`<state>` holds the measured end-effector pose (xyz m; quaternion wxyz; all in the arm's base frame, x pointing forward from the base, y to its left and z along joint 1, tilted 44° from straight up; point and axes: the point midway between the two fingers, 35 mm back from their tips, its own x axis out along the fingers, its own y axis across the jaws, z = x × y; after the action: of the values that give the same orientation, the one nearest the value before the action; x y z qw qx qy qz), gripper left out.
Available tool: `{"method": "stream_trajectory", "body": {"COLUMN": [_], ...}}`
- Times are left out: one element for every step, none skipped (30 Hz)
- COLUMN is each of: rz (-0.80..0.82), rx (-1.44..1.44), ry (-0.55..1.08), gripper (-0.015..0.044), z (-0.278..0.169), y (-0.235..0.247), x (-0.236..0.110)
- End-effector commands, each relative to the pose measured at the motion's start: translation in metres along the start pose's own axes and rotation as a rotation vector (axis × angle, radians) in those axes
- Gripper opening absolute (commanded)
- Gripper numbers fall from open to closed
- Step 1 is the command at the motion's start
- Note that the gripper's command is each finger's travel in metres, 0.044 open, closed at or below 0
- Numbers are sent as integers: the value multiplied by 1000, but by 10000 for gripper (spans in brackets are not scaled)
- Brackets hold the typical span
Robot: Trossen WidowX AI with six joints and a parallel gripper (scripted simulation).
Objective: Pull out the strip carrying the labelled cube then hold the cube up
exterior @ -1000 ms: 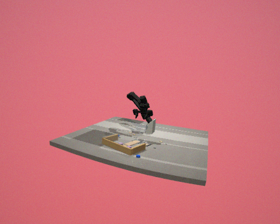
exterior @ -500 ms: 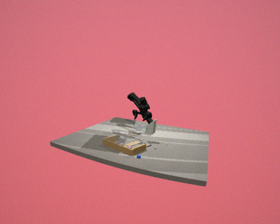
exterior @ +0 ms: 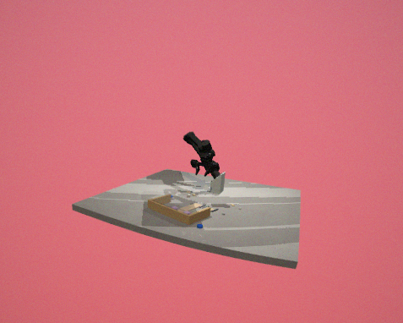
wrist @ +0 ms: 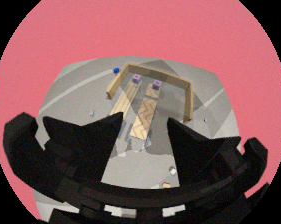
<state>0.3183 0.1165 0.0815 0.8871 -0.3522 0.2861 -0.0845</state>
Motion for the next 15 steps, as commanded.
{"method": "stream_trajectory", "body": {"rz": [29, 33, 35, 36, 36, 35, 33, 30, 25, 20, 13, 5, 2, -2, -9], "rx": [33, 41, 50, 60, 69, 79, 89, 99, 109, 119, 130, 140, 145, 150, 157], "ry": [116, 148, 181, 214, 248, 282, 317, 352, 387, 423, 458, 494, 530, 565, 600], "gripper": [164, 138, 111, 85, 59, 33, 6, 0, 0, 0, 0, 0, 0, 0, 0], "z": [12, 13, 14, 15, 15, 15, 14, 14, 12, 11, 9, 7, 4, 1, -3], "y": [18, 23, 27, 31, 35, 39, 43, 47, 51, 54, 58, 61, 65, 69, 72], "x": [25, 32, 37, 43, 49, 55, 61, 67, 72, 78, 83, 88, 94, 99, 104]}}
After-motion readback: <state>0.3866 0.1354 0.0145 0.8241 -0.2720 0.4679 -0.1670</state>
